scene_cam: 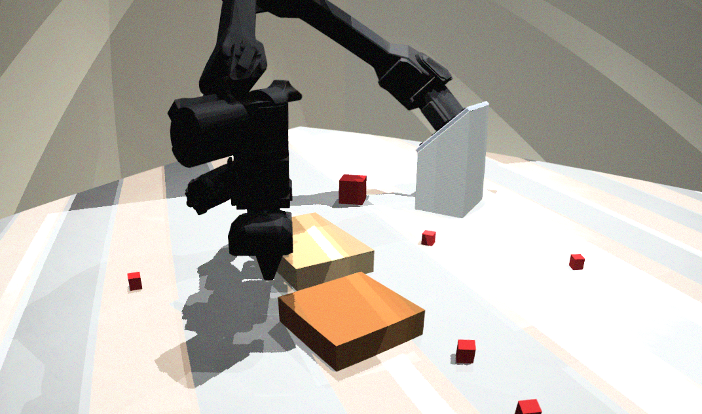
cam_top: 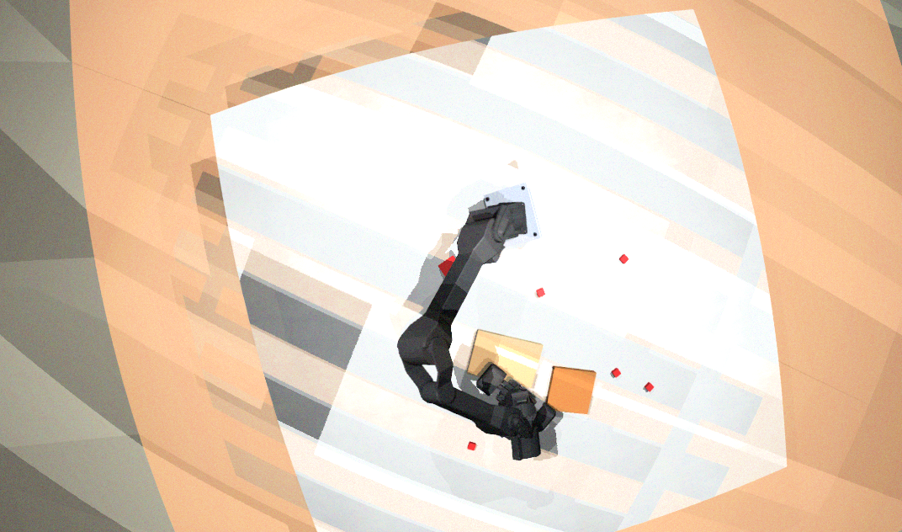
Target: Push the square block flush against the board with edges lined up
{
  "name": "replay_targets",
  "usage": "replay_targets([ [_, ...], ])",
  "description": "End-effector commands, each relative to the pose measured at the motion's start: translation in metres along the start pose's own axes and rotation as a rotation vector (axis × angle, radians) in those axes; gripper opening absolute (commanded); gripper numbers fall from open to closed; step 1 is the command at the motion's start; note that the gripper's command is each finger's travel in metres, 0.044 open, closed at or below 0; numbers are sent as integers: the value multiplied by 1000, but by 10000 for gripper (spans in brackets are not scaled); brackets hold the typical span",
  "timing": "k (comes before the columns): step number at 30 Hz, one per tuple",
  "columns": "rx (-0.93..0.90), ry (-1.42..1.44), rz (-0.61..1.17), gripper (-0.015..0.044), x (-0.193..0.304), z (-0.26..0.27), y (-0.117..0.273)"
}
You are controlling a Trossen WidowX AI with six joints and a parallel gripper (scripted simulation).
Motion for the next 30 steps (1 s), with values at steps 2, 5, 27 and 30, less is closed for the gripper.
replay_targets([
  [2, -6, 0, 1, 0, -9, 1, 1],
  [5, -6, 0, 1, 0, -13, 2, 1],
  [27, -6, -1, 0, 0, -37, 1, 53],
  [30, -7, -1, 0, 0, -36, 1, 56],
])
Point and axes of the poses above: the point midway between the two fingers, 35 mm back from their tips, its own y axis back along the fingers, its own z axis across the jaws, x = y × z, the point moved 4 cm from there along y, back along the fingers
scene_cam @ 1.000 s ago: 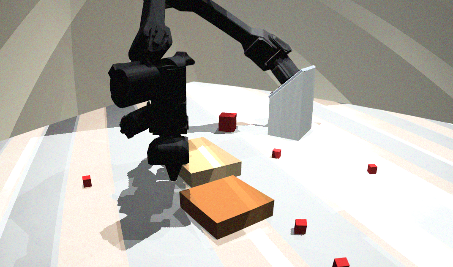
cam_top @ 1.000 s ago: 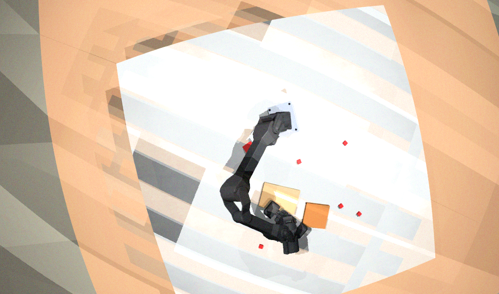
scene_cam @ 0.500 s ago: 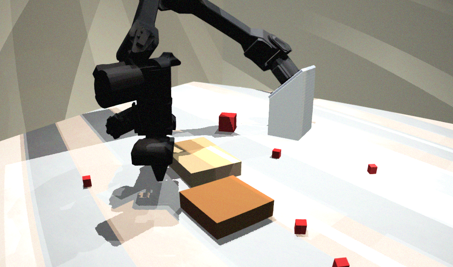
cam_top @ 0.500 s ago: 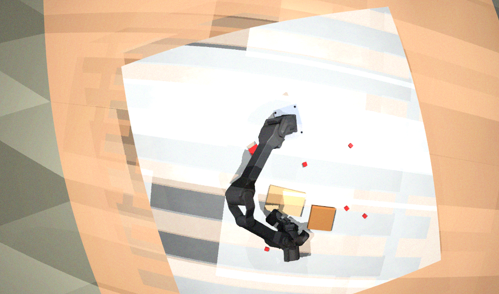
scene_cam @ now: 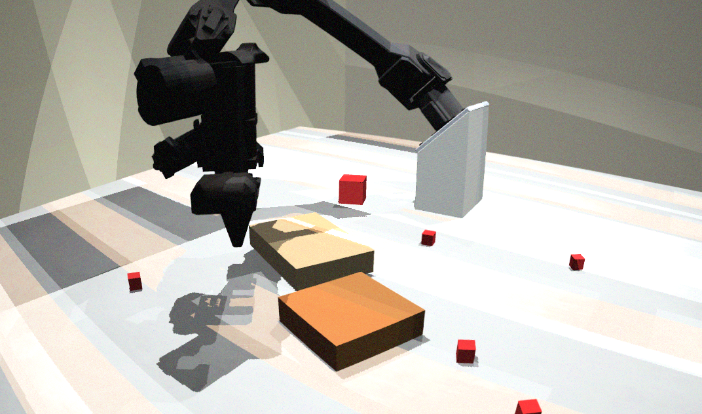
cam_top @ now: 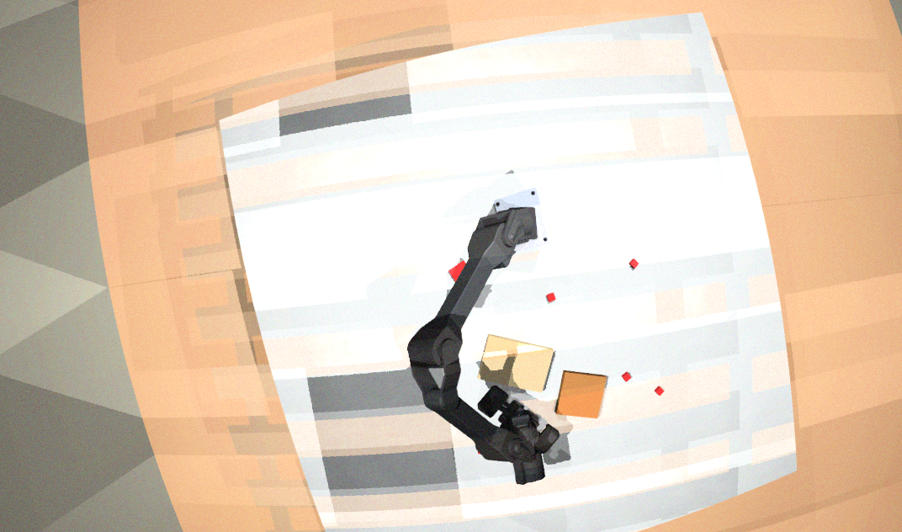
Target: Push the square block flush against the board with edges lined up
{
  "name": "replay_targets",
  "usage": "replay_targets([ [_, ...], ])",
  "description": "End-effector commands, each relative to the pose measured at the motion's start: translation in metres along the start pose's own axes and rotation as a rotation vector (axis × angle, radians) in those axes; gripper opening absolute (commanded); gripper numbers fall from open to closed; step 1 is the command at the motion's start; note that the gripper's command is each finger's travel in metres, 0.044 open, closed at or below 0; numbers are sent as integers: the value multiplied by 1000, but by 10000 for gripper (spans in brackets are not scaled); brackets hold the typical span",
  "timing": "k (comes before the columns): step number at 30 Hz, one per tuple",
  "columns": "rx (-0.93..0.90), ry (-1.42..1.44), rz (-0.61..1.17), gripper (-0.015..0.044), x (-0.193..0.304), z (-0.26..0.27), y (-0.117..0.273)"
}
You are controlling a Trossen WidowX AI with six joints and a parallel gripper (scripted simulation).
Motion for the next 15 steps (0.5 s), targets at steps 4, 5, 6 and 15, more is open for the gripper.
replay_targets([
  [4, -8, 7, -6, 0, 1, -5, 14],
  [5, -8, 26, -6, 0, 6, -11, 15],
  [6, -7, 49, -6, 0, 11, -19, 16],
  [15, -4, 259, -3, 0, 72, -89, 19],
])
Point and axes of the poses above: the point midway between the two fingers, 35 mm back from their tips, its own y axis back along the fingers, its own z axis across the jaws, x = y × z, the point moved 4 cm from there along y, back along the fingers
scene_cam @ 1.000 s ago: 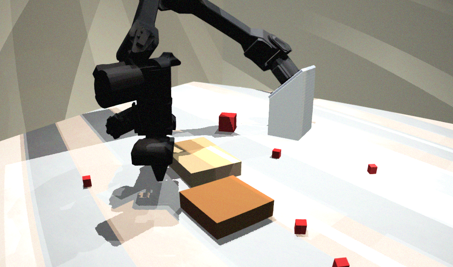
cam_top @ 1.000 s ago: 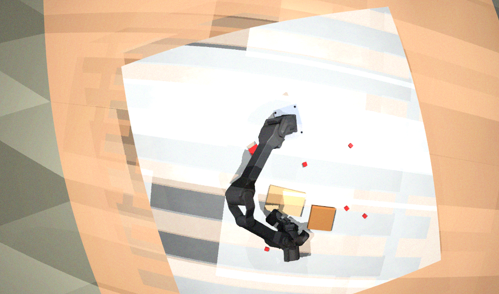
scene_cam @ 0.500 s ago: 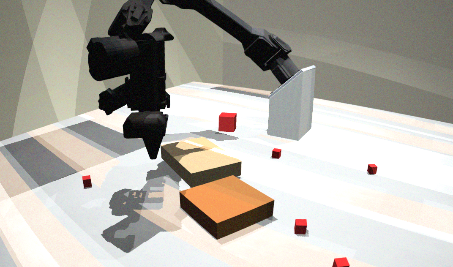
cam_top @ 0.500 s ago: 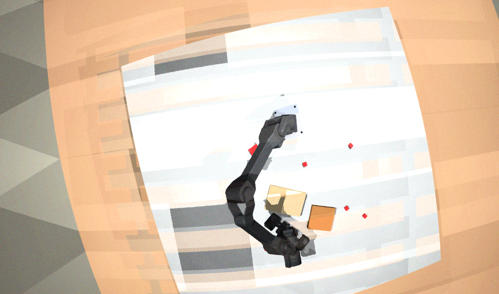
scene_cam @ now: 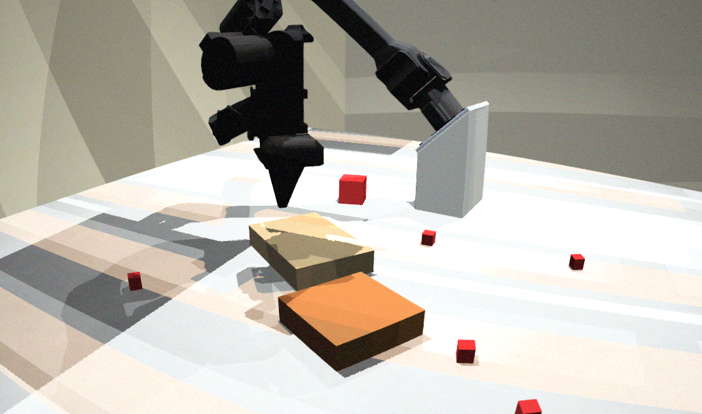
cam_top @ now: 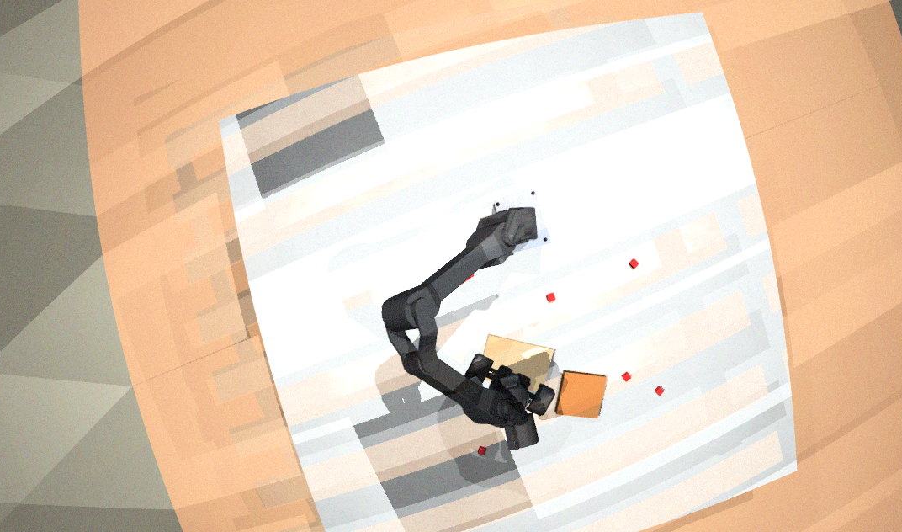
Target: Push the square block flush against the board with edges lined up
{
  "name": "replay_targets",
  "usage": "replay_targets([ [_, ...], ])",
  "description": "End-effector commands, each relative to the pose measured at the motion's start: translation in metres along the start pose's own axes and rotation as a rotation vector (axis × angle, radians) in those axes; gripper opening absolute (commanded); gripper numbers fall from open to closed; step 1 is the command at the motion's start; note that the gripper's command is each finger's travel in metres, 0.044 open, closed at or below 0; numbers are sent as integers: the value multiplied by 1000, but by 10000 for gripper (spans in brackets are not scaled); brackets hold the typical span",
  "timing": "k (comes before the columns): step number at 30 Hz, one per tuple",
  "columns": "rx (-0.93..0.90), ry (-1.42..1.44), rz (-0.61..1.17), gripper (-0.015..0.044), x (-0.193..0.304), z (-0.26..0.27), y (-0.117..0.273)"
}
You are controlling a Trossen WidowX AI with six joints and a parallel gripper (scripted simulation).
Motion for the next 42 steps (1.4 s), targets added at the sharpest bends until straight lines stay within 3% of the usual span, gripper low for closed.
replay_targets([
  [1, 0, 87, -3, 0, 32, -22, -1],
  [9, 3, 238, 1, 0, 95, -61, -11],
  [17, 5, 239, -1, 0, 94, -63, -64],
  [42, 5, 237, -2, 0, 64, -54, -64],
])
Point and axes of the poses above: the point midway between the two fingers, 35 mm back from their tips, its own y axis back along the fingers, its own z axis across the jaws, x = y × z, the point moved 4 cm from there along y, back along the fingers
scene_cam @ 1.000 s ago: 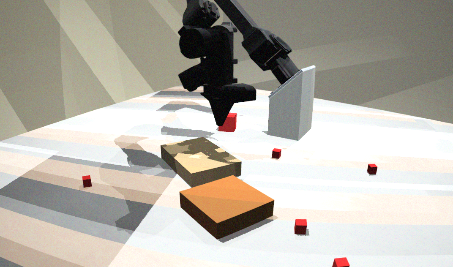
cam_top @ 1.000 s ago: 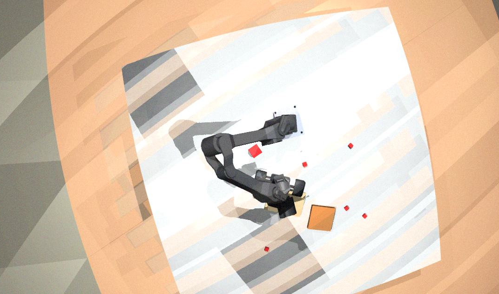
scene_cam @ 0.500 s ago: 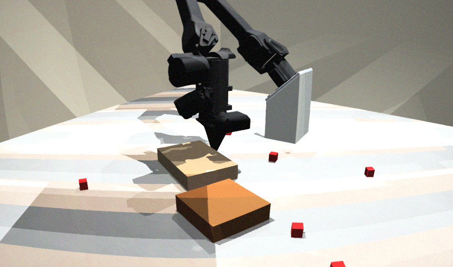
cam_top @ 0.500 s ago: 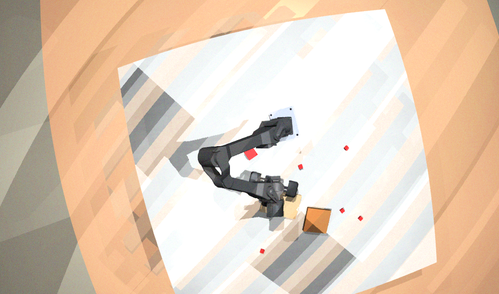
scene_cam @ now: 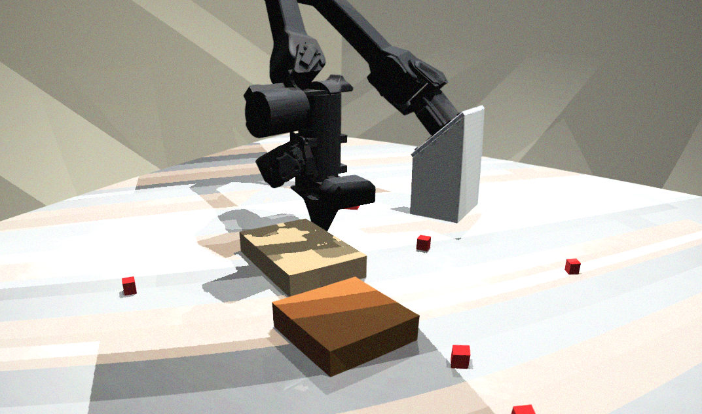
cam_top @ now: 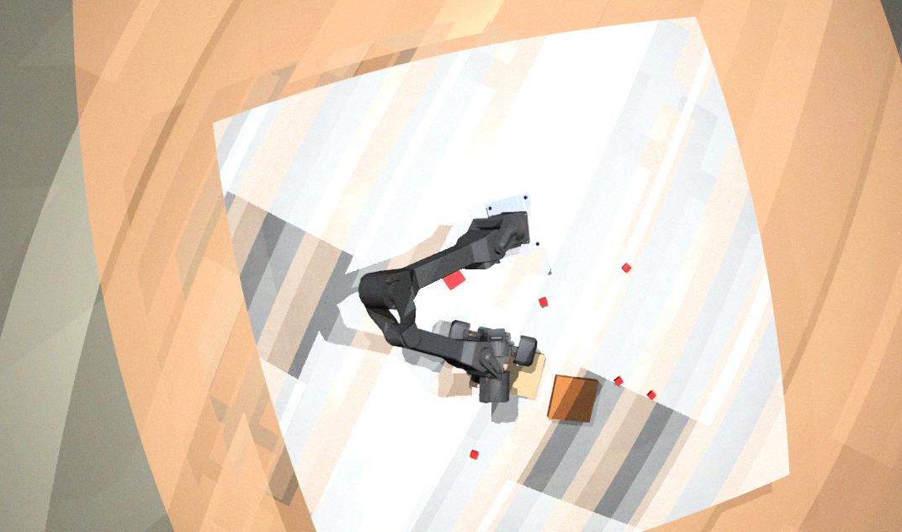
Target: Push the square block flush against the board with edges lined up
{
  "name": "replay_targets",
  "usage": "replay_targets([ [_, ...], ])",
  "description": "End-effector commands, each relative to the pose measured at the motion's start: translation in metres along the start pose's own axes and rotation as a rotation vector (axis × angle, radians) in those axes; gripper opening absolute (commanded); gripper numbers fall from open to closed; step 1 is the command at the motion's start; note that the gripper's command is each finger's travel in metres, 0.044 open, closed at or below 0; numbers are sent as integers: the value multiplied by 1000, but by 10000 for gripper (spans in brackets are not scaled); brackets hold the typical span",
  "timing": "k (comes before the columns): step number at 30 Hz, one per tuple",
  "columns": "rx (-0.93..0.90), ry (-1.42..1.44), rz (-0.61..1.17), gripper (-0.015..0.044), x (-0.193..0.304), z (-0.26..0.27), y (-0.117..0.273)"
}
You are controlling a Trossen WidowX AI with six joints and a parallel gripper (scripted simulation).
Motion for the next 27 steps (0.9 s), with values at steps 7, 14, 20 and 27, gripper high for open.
replay_targets([
  [7, -5, -6, -7, 0, -16, 1, 1],
  [14, -5, -5, -6, 0, -8, 1, 1],
  [20, -5, -5, -6, 0, 2, 1, 1],
  [27, -5, -4, -5, 0, 14, 1, 0],
])
Point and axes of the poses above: the point midway between the two fingers, 35 mm back from their tips, its own y axis back along the fingers, its own z axis across the jaws, x = y × z, the point moved 4 cm from there along y, back along the fingers
